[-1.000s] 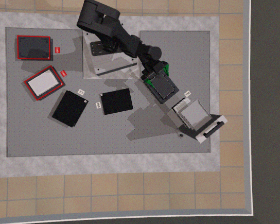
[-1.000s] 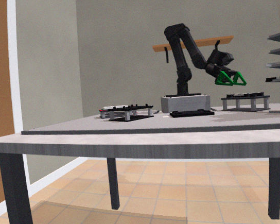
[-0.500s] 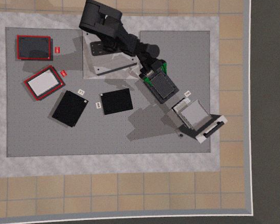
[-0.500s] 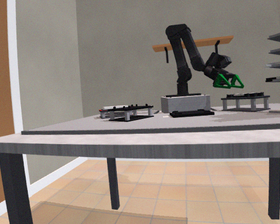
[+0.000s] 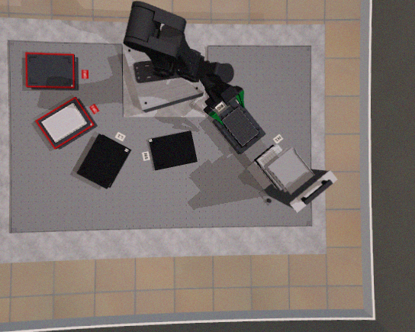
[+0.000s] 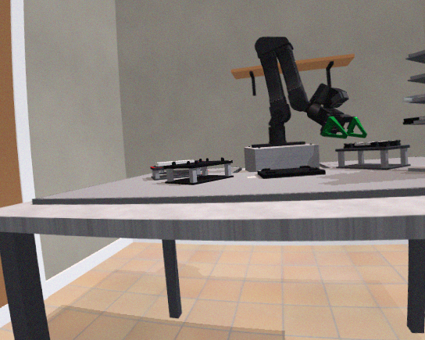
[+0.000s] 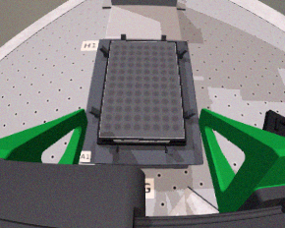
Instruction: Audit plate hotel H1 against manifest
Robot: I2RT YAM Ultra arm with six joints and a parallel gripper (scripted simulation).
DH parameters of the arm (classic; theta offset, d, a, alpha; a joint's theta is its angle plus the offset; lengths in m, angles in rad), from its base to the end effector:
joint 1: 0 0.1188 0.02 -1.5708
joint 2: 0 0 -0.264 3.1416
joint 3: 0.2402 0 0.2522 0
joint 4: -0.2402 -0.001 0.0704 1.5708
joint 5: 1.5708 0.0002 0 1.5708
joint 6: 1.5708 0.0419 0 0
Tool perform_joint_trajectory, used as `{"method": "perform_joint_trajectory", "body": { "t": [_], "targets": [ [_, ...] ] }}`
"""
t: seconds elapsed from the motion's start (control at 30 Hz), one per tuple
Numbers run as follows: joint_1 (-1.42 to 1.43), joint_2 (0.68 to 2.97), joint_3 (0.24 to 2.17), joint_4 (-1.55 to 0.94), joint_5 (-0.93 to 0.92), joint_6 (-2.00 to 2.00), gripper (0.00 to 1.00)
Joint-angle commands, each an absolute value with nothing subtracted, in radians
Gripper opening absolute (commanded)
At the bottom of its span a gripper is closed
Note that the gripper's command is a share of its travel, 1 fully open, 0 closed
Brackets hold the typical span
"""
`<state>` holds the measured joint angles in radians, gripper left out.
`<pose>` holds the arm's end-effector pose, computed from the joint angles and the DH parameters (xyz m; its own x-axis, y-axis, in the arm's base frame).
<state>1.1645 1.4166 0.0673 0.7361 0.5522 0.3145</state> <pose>0.0898 0.1556 0.0927 -0.4058 -0.2767 -0.8711 -0.5121 0.8582 -0.0341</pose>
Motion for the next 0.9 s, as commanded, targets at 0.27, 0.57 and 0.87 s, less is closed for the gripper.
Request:
{"method": "perform_joint_trajectory", "body": {
  "t": [0.27,0.57,0.87],
  "targets": [
    [1.172,1.505,0.055,0.874,0.570,0.325,1.00],
    [1.176,1.615,0.040,0.997,0.574,0.328,1.00],
    [1.180,1.707,0.031,1.097,0.577,0.330,1.00]
  ]
}}
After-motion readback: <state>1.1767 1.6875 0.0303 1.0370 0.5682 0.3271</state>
